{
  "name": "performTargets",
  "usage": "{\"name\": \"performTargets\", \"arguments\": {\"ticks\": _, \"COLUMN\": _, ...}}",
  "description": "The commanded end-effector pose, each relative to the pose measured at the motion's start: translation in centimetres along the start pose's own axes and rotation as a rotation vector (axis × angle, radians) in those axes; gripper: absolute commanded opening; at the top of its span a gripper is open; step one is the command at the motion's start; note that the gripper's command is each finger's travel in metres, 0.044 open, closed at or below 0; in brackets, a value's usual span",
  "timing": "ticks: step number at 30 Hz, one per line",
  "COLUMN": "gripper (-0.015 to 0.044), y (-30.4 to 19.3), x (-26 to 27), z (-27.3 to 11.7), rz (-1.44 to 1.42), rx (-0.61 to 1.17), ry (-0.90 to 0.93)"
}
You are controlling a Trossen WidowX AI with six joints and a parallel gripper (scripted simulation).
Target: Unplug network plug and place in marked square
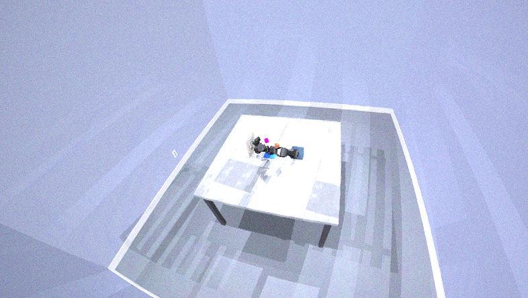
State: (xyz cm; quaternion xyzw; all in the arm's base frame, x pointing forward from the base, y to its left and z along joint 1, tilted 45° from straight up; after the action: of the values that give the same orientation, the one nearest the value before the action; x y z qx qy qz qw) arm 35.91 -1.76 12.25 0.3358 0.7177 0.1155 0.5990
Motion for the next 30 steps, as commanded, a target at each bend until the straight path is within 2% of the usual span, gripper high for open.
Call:
{"name": "performTargets", "arguments": {"ticks": 1, "gripper": 0.001, "y": 0.1, "x": 0.0, "z": 0.0, "rz": -0.006, "rx": -0.004, "ry": 0.003}}
{"name": "performTargets", "arguments": {"ticks": 30, "gripper": 0.0, "y": -0.3, "x": 0.1, "z": -1.4, "rz": -0.006, "rx": -0.003, "ry": 0.004}}
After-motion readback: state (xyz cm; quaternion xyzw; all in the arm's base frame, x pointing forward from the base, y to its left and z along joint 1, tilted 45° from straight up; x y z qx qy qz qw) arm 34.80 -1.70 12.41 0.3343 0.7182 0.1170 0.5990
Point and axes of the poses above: the point midway between the two fingers, 35 mm back from their tips, its own z axis out along the fingers, its own x axis across the jaws, y = z × x, the point moved 5 cm from there along -z, back along the fingers, and after that the axes turned 7 degrees about -z, right-handed, at the moved point
